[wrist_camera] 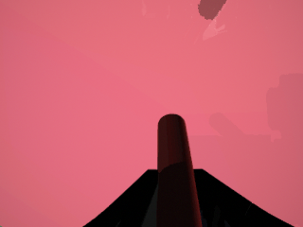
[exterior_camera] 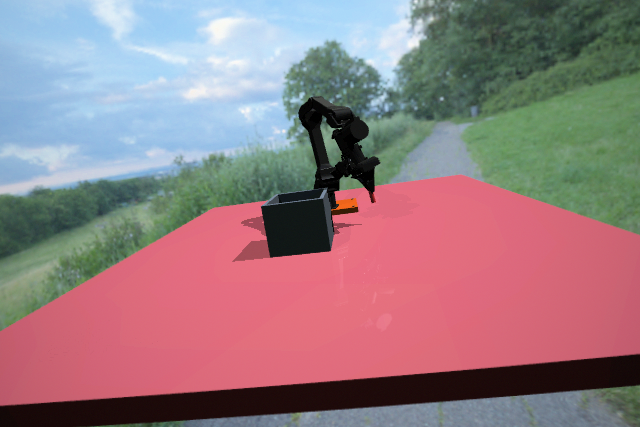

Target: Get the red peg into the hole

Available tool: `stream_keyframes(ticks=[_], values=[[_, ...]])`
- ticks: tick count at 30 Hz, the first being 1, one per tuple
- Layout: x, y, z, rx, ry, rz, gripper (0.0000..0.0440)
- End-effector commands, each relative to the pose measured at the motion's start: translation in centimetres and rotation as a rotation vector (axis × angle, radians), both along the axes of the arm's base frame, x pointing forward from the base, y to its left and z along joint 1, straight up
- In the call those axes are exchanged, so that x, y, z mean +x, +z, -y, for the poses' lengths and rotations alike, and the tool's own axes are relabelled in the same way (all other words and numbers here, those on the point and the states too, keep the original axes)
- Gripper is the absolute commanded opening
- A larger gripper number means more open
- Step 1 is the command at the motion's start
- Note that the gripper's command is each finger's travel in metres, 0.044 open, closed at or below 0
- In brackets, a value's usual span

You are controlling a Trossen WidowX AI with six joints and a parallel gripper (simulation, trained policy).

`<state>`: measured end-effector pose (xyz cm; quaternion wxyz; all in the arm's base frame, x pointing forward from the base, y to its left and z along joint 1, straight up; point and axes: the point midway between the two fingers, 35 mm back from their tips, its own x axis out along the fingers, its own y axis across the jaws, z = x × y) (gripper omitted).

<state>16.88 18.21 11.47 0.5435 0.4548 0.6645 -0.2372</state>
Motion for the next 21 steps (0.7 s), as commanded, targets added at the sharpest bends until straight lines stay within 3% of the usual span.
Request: stream_keyframes(ticks=[1, 21], values=[[0.6, 1.8, 0.2, 0.024, 0.005, 0.049, 0.0], [5.0, 9.8, 6.3, -0.036, -0.109, 0.286, 0.0]])
